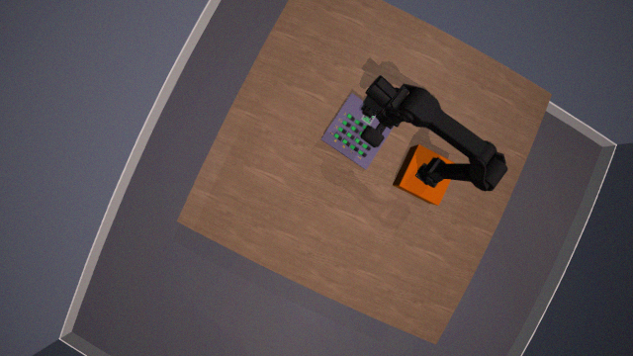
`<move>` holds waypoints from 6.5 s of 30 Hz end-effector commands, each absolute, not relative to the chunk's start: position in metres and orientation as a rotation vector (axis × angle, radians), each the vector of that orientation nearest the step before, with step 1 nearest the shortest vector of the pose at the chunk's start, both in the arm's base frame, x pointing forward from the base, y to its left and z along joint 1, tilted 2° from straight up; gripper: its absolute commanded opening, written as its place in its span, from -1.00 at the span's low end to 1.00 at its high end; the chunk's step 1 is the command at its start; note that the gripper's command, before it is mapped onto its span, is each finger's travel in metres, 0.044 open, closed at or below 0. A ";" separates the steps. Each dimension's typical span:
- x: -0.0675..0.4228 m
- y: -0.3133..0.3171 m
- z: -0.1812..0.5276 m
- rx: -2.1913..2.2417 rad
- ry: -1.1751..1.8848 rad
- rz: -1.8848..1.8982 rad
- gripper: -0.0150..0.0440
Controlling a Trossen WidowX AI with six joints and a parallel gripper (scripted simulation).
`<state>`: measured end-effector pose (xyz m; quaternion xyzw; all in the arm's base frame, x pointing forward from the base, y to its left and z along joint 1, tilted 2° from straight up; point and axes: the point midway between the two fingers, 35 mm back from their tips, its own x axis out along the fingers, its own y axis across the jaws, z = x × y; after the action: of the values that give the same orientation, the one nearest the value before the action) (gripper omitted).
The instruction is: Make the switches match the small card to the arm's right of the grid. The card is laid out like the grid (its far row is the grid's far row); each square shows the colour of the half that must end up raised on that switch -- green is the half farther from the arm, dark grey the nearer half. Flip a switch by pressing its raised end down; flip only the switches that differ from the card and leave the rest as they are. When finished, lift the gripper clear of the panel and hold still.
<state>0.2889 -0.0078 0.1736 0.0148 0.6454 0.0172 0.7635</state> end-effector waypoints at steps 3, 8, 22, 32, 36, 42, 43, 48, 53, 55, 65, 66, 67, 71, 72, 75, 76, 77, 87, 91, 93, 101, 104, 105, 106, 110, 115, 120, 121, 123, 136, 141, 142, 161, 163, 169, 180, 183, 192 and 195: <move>0.308 -0.003 0.153 0.022 1.409 0.041 0.60; 0.352 0.014 0.086 -0.007 1.426 0.052 0.15; 0.358 0.016 0.049 -0.007 1.400 0.052 -0.49; 0.359 0.017 0.037 -0.007 1.400 0.052 -0.49; 0.360 0.017 0.032 -0.007 1.400 0.052 -0.49; 0.361 0.017 0.025 -0.007 1.400 0.052 -0.49; 0.361 0.017 0.025 -0.007 1.400 0.052 -0.49; 0.361 0.017 0.025 -0.007 1.400 0.052 -0.49; 0.361 0.017 0.025 -0.007 1.400 0.052 -0.49; 0.361 0.017 0.025 -0.007 1.400 0.052 -0.49; 0.361 0.017 0.024 -0.007 1.400 0.052 -0.49; 0.361 0.017 0.024 -0.007 1.400 0.052 -0.49; 0.361 0.017 0.024 -0.007 1.400 0.052 -0.49; 0.361 0.017 0.024 -0.007 1.400 0.052 -0.49; 0.361 0.017 0.024 -0.007 1.400 0.052 -0.49; 0.361 0.017 0.023 -0.007 1.400 0.052 -0.49; 0.361 0.017 0.023 -0.007 1.400 0.052 -0.49; 0.361 0.017 0.023 -0.007 1.400 0.052 -0.49; 0.361 0.017 0.022 -0.007 1.400 0.052 -0.49; 0.361 0.017 0.021 -0.007 1.400 0.052 -0.49; 0.361 0.017 0.021 -0.007 1.400 0.052 -0.49; 0.362 0.017 0.020 -0.007 1.400 0.052 -0.49; 0.362 0.017 0.019 -0.007 1.400 0.052 -0.49; 0.361 0.017 0.023 -0.009 1.405 0.058 -0.49; 0.361 0.017 0.034 -0.009 1.408 0.057 -0.49; 0.354 0.015 0.084 -0.008 1.427 0.052 -0.49; 0.354 0.015 0.084 -0.008 1.427 0.052 -0.49; 0.373 -0.016 0.086 -0.011 1.425 0.050 -0.49; 0.373 -0.016 0.086 -0.011 1.425 0.050 -0.49; 0.373 -0.016 0.086 -0.011 1.425 0.050 -0.49; 0.380 -0.015 0.041 -0.011 1.450 0.050 -0.49; 0.381 -0.015 0.037 -0.011 1.450 0.050 -0.49; 0.381 -0.015 0.035 -0.011 1.450 0.050 -0.49; 0.382 -0.014 0.028 -0.011 1.450 0.050 -0.49; 0.382 -0.014 0.028 -0.011 1.450 0.050 -0.49; 0.382 -0.014 0.028 -0.011 1.450 0.050 -0.49; 0.383 -0.014 0.026 -0.011 1.450 0.050 -0.49; 0.383 -0.014 0.026 -0.011 1.450 0.050 -0.49; 0.383 -0.014 0.025 -0.011 1.450 0.050 -0.49; 0.383 -0.014 0.024 -0.011 1.450 0.050 -0.49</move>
<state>0.3820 -0.0145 0.0251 -0.0039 0.6645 0.0219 0.7469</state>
